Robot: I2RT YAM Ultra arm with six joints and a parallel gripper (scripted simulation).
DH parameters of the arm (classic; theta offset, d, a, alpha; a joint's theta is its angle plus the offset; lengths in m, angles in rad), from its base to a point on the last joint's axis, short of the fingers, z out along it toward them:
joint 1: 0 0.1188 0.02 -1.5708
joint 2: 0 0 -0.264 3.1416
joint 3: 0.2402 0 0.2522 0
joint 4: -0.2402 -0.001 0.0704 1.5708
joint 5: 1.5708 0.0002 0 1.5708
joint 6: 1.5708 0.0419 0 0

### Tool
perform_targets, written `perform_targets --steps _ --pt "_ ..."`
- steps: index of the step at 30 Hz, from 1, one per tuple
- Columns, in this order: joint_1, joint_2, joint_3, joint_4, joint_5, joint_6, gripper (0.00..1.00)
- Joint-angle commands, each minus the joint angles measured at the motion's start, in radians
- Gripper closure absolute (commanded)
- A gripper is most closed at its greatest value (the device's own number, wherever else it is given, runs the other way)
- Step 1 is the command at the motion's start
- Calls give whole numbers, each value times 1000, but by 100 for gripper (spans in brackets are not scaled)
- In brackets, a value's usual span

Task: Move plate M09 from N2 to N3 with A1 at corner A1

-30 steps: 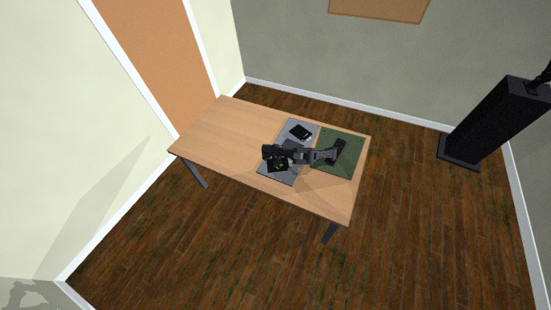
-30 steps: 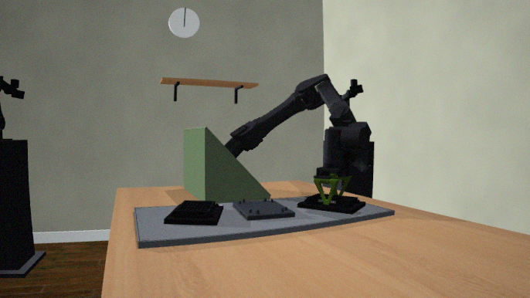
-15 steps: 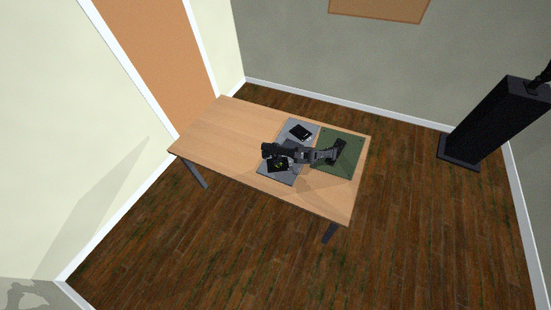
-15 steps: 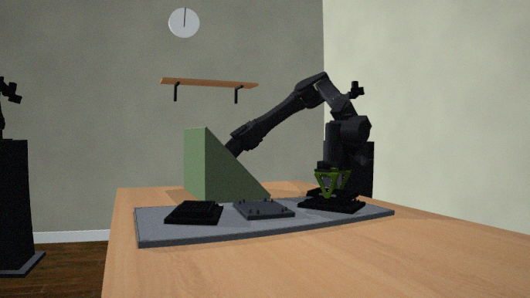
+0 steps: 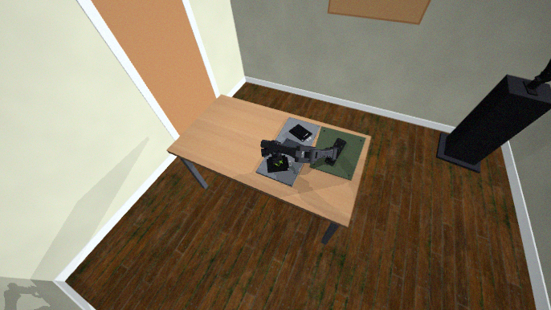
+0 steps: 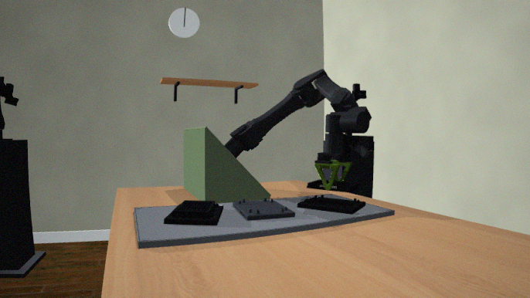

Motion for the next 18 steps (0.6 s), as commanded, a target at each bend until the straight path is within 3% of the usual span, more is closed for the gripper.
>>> perform_targets --steps 1,18 --pt "-34 -17 12 -28 -3 -18 100" --pt "-80 -23 75 -144 -7 -84 100"
